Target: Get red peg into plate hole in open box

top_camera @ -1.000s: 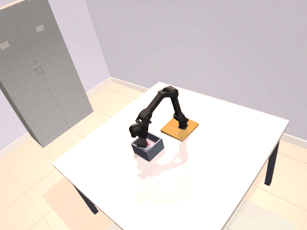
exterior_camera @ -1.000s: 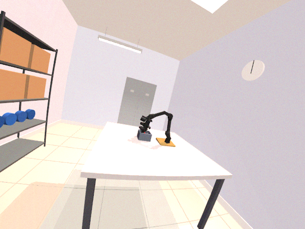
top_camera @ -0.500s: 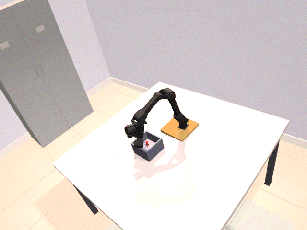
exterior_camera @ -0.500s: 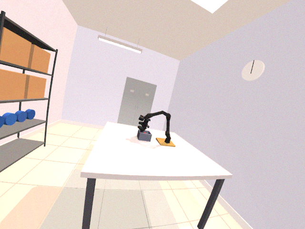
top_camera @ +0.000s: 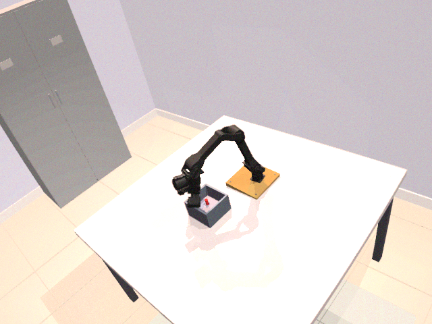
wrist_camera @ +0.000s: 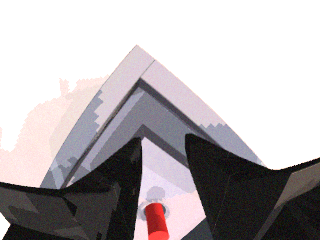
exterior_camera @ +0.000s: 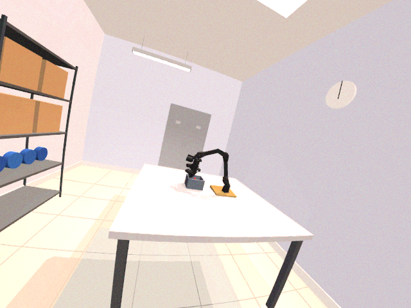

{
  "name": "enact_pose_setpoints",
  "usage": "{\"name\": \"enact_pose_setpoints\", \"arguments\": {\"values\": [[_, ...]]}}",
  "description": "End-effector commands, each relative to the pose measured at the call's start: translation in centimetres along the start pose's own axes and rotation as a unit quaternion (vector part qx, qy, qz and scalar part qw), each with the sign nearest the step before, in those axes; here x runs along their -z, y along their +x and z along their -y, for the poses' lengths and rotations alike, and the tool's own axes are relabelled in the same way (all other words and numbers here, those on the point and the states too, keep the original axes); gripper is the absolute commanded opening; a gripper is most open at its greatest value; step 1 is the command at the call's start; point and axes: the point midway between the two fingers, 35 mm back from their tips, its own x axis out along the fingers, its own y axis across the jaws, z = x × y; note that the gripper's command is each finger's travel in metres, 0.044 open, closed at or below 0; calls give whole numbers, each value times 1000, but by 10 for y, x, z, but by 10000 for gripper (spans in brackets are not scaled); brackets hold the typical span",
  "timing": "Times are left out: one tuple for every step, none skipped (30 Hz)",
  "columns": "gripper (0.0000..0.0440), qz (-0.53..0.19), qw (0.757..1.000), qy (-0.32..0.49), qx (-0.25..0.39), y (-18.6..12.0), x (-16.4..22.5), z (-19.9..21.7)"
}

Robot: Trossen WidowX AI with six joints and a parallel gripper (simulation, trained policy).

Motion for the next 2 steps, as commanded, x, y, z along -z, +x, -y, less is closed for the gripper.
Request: {"name": "enact_pose_setpoints", "arguments": {"values": [[132, 24, 999, 18, 22, -1, -25, 21], [132, 24, 999, 18, 24, -1, -27, 23]]}}
